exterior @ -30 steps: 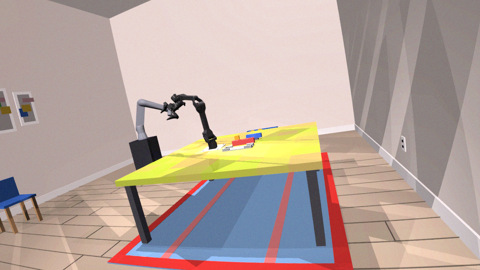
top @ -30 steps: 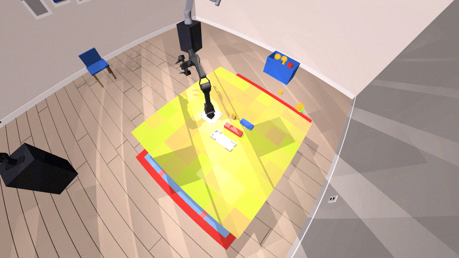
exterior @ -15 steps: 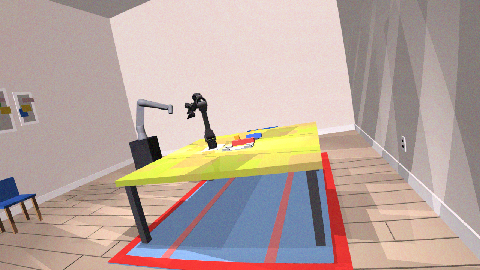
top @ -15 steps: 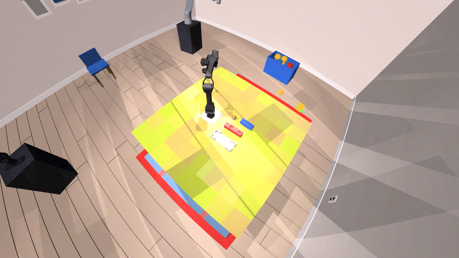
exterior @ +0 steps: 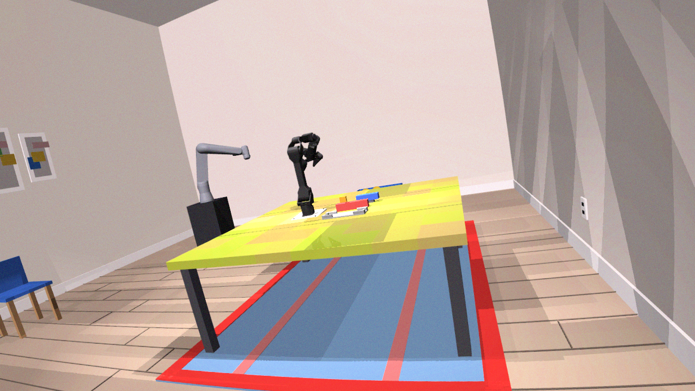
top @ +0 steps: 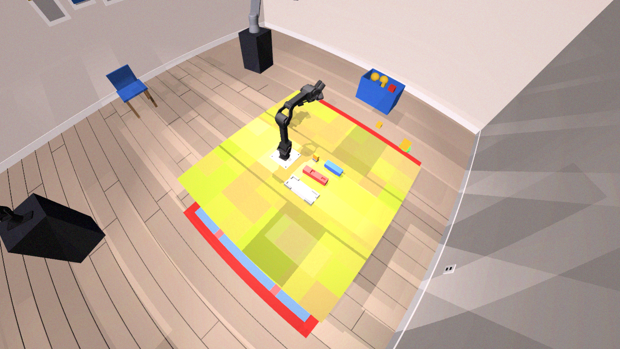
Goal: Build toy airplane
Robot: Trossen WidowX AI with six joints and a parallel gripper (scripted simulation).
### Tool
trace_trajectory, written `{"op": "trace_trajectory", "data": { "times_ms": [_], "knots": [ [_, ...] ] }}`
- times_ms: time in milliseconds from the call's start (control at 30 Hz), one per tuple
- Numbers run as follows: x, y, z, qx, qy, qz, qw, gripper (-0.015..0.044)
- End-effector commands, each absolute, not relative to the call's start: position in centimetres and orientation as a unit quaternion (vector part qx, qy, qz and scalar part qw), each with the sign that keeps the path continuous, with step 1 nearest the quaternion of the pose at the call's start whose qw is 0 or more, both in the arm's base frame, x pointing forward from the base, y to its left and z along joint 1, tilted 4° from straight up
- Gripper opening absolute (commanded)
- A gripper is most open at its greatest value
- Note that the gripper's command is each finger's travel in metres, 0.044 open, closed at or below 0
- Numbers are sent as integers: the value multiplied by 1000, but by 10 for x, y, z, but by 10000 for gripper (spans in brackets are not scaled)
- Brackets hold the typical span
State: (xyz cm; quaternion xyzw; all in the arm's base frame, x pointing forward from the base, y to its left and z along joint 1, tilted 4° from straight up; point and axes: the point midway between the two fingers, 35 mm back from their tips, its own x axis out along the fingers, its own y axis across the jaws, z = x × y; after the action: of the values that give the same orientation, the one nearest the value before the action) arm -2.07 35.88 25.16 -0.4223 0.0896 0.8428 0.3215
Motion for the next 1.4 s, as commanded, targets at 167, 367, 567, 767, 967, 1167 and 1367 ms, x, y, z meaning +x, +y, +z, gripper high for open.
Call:
{"op": "trace_trajectory", "data": {
  "times_ms": [167,367,567,767,967,1167,1367],
  "knots": [
    [122,314,220,-385,328,685,525,440],
    [195,258,202,-327,455,546,623,440],
    [248,184,187,-245,559,384,693,440],
    [275,95,173,-142,639,198,729,440],
    [273,3,160,-25,691,-3,723,440],
    [269,-18,158,5,699,-50,713,440],
    [269,-18,158,5,699,-50,713,440]
  ]
}}
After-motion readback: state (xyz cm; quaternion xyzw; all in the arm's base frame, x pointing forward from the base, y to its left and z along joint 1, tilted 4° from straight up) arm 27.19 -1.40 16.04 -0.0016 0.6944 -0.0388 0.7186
